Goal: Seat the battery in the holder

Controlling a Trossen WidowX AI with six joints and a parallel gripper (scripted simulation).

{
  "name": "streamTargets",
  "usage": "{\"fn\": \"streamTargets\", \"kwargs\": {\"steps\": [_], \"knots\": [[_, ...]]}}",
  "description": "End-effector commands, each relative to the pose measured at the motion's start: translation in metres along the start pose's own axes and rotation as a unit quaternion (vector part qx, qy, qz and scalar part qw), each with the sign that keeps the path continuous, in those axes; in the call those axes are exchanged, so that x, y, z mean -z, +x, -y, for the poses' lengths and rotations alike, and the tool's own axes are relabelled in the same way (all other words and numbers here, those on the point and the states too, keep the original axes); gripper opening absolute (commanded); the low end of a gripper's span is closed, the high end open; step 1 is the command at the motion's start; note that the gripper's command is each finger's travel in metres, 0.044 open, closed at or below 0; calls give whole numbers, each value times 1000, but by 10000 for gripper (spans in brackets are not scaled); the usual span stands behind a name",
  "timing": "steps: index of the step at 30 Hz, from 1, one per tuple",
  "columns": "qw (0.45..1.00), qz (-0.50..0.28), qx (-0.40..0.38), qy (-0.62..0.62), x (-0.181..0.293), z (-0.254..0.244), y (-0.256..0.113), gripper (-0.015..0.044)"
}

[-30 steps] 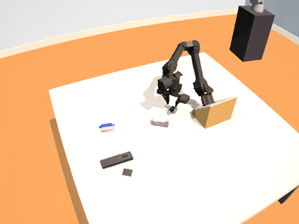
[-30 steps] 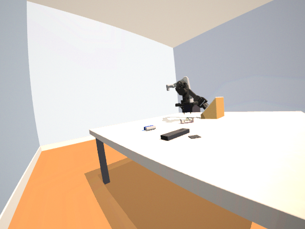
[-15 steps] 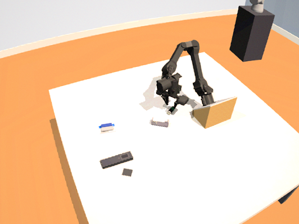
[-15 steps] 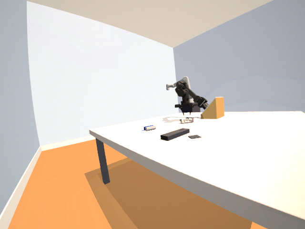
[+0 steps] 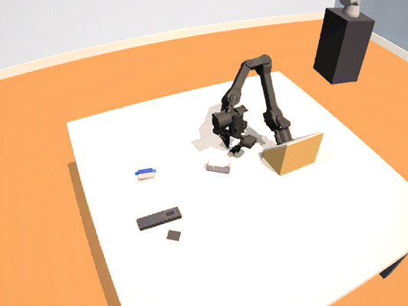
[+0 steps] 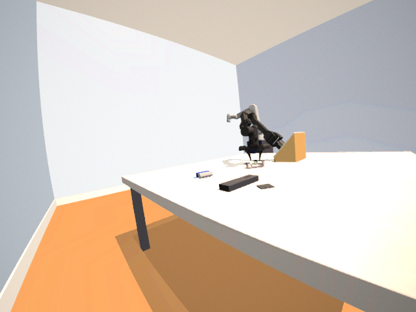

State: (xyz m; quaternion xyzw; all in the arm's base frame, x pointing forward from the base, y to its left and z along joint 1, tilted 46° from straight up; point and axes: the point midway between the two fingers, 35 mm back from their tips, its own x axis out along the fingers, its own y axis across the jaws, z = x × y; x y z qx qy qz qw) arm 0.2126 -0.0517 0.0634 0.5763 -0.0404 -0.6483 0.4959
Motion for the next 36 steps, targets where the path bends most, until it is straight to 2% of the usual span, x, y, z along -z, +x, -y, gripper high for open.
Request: {"fn": "streamTargets", "kwargs": {"steps": [1, 7, 12, 16, 23, 31, 36], "knots": [[1000, 4, -3, -6, -2, 1, 8, 235], [1000, 5, -4, -5, -3, 1, 15, 235], [1000, 5, -4, -5, -3, 1, 15, 104], [1000, 5, -4, -5, -3, 1, 15, 77], [1000, 5, -4, -5, -3, 1, 14, 73], [1000, 4, -2, -6, -2, 2, -31, 73], [1000, 5, -2, -6, -3, 2, -35, 73]]}}
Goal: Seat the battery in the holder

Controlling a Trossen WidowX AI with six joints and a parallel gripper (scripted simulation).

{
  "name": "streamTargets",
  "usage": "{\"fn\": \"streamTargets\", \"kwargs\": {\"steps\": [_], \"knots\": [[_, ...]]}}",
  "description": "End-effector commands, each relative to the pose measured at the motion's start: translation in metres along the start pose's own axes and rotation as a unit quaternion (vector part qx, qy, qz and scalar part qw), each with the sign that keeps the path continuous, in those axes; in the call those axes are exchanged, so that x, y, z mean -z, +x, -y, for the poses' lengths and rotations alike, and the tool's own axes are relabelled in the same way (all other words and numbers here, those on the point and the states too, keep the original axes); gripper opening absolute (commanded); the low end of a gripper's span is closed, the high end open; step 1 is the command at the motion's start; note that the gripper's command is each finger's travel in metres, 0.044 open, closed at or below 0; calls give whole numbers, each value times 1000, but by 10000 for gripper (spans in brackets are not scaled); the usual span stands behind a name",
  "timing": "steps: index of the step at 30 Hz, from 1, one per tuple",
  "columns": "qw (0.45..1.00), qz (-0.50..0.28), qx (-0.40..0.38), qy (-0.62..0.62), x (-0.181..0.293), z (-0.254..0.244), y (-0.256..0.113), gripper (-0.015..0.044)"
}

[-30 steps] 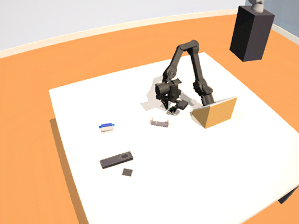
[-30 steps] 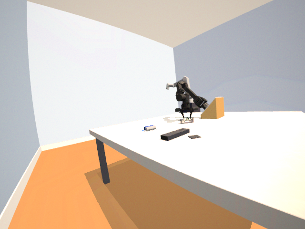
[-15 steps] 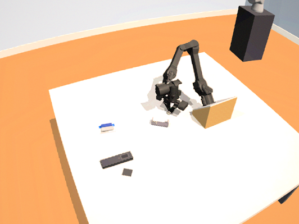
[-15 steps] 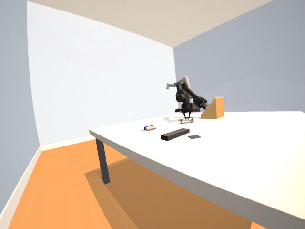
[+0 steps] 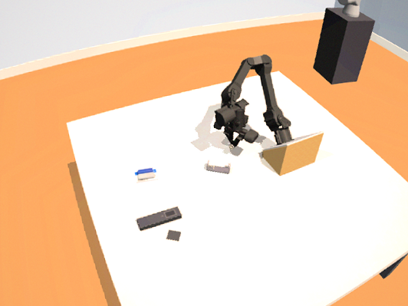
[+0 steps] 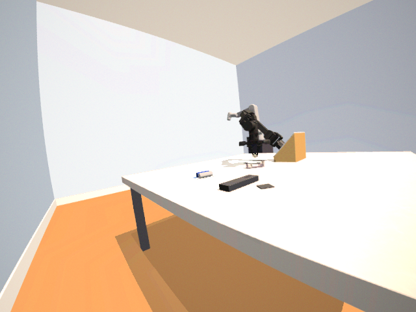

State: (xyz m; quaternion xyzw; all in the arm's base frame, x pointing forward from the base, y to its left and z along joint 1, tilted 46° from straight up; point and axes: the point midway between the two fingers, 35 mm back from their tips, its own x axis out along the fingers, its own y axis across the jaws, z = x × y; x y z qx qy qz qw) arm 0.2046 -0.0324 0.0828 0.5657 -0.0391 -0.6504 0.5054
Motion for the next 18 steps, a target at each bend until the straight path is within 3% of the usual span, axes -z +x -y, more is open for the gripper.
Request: {"fn": "streamTargets", "kwargs": {"steps": [1, 10, 18], "knots": [[1000, -3, 3, 2, 1, -1, -7, 73], [976, -8, 5, -218, 31, -6, -16, 73], [906, -9, 3, -423, 58, -8, -23, 73]]}}
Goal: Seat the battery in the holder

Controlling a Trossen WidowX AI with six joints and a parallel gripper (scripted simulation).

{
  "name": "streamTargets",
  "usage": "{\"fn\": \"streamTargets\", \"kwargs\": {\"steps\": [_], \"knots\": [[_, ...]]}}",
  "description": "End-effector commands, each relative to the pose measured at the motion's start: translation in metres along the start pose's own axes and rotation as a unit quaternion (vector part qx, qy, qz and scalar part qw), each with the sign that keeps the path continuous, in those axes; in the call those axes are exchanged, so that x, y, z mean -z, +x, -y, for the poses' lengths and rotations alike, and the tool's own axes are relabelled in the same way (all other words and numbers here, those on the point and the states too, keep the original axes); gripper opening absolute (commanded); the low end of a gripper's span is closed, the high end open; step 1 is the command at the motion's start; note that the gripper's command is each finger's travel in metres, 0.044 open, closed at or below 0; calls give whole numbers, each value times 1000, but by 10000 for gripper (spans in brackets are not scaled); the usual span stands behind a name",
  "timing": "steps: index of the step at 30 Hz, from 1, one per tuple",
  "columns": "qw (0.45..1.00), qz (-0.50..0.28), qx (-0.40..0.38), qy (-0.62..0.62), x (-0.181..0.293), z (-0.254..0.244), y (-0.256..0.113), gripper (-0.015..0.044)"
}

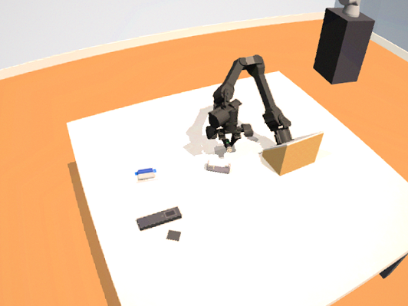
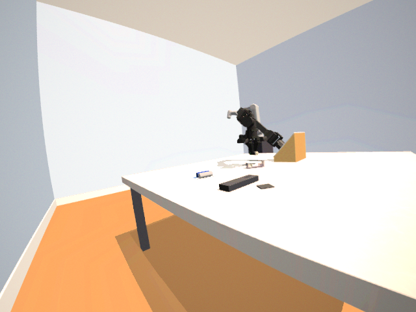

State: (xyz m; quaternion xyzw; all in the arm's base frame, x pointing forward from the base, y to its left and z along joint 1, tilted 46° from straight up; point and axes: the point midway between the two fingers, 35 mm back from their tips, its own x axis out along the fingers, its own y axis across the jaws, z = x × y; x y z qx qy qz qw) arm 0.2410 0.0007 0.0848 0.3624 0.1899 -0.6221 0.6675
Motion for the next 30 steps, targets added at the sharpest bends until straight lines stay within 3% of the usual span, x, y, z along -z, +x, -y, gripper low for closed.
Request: {"fn": "streamTargets", "kwargs": {"steps": [1, 10, 19, 30], "knots": [[993, -3, 1, -115, 13, -11, -5, 73], [935, -2, 0, -354, 38, -29, -11, 73], [823, 0, 1, -568, 66, -45, -15, 73], [813, 1, 4, -582, 68, -46, -15, 73]]}}
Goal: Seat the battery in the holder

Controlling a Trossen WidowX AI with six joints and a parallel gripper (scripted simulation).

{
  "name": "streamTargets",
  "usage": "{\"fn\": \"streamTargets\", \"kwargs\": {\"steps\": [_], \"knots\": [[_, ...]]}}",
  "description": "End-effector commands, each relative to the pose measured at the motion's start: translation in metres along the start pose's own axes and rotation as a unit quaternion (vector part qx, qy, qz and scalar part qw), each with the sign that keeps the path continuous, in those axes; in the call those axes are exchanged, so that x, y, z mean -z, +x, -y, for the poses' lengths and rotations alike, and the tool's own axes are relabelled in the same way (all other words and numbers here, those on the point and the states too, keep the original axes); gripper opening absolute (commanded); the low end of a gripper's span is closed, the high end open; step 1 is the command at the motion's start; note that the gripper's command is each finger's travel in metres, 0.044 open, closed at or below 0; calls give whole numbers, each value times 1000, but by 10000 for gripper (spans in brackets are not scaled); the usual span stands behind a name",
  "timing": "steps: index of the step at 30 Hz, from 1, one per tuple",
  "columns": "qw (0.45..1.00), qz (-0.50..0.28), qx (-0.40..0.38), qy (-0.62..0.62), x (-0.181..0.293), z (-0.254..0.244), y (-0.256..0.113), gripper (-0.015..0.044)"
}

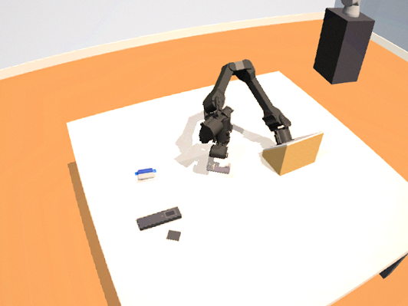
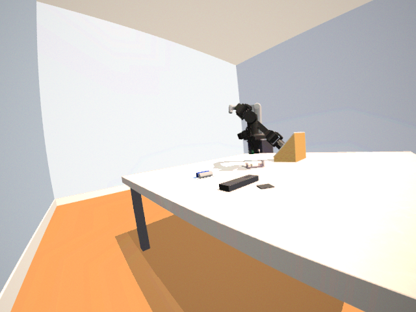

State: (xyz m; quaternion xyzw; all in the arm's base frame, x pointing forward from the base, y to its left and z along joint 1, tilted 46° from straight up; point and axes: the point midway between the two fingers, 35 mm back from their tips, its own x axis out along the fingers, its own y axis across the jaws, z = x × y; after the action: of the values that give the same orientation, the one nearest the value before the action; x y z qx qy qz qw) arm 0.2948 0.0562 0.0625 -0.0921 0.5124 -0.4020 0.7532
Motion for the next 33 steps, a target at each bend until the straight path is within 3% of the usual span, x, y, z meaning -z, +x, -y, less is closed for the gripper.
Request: {"fn": "streamTargets", "kwargs": {"steps": [1, 11, 33], "knots": [[1000, -9, 0, -6, 0, -2, 2, 73], [992, -123, 4, -2, 6, -2, 38, 73], [980, -199, 14, -5, 1, -3, 49, 73]]}}
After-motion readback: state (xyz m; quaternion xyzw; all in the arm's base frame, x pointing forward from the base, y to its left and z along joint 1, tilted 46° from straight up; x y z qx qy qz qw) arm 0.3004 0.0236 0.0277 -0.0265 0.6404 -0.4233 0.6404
